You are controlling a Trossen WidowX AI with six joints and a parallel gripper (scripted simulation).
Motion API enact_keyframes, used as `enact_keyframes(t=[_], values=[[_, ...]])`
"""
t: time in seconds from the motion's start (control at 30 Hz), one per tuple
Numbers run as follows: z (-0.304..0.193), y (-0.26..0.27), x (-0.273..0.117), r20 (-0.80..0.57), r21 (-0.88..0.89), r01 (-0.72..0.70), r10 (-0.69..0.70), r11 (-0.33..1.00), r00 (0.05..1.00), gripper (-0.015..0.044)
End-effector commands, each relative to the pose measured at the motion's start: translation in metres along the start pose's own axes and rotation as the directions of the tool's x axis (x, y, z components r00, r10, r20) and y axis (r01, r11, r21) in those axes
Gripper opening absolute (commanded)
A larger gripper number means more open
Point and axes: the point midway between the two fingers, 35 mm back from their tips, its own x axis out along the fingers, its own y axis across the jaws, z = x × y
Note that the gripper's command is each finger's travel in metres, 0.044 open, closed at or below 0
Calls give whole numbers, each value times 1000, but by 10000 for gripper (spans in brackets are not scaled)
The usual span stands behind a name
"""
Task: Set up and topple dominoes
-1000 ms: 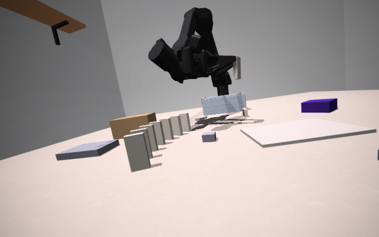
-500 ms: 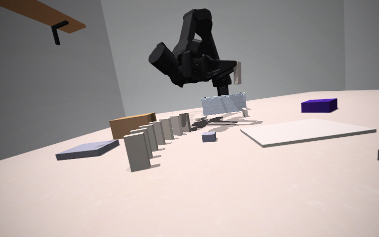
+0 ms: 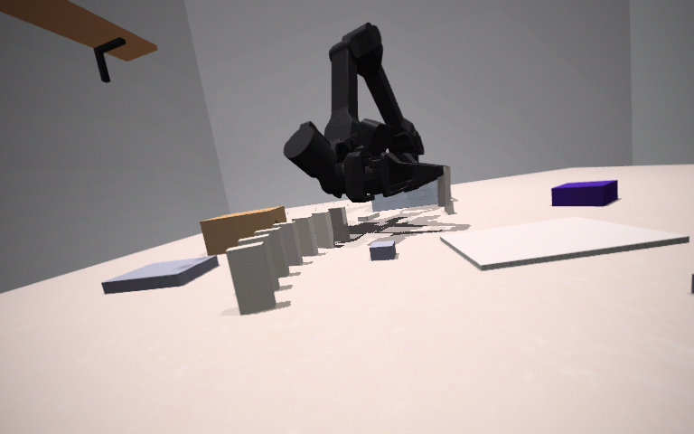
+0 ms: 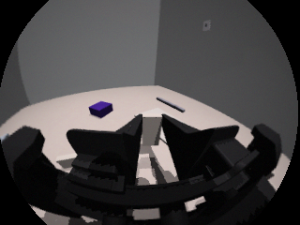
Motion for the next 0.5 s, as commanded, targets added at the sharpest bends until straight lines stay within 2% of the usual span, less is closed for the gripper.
enact_keyframes(t=[0.0, 0.47], values=[[-18, 6, 2, -6, 21, 2, -2, 1000, 1000, 107], [-29, 8, 4, -6, 21, 2, -2, 1000, 1000, 107]])
